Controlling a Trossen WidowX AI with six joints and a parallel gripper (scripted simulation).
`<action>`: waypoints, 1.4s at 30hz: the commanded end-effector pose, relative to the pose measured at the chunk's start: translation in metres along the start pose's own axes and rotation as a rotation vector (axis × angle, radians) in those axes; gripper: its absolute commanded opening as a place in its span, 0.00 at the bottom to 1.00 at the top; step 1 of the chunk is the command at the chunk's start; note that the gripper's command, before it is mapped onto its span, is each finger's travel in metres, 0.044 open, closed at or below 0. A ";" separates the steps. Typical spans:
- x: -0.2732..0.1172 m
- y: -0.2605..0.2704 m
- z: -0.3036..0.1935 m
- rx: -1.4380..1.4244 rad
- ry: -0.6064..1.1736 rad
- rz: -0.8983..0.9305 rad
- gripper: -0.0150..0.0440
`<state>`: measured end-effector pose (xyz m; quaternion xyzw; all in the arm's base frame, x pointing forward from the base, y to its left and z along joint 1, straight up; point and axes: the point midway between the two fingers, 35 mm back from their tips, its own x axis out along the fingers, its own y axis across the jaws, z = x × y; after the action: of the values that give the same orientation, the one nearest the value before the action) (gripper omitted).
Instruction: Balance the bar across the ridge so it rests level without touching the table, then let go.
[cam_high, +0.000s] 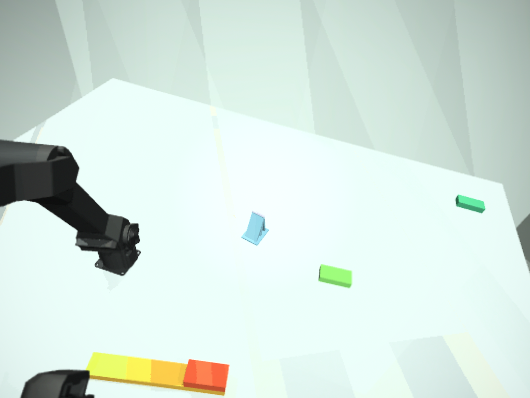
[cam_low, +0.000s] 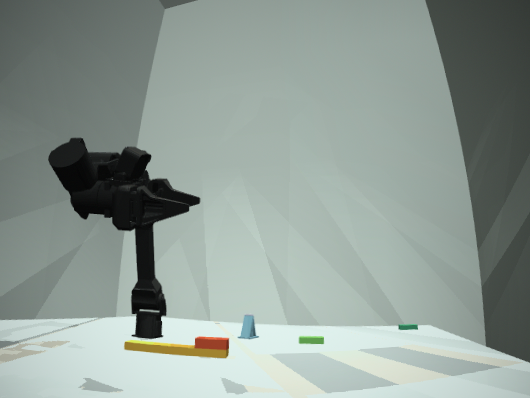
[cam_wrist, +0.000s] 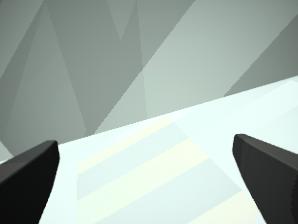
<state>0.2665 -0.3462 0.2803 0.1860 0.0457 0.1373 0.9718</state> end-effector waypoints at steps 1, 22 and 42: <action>0.000 0.000 0.000 0.006 0.002 -0.001 0.89; 0.032 0.018 -0.048 0.670 0.231 -0.205 0.79; 0.041 0.042 -0.098 1.233 0.354 -0.551 0.79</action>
<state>0.2849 -0.2708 0.2135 0.6325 0.3034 -0.1003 0.7056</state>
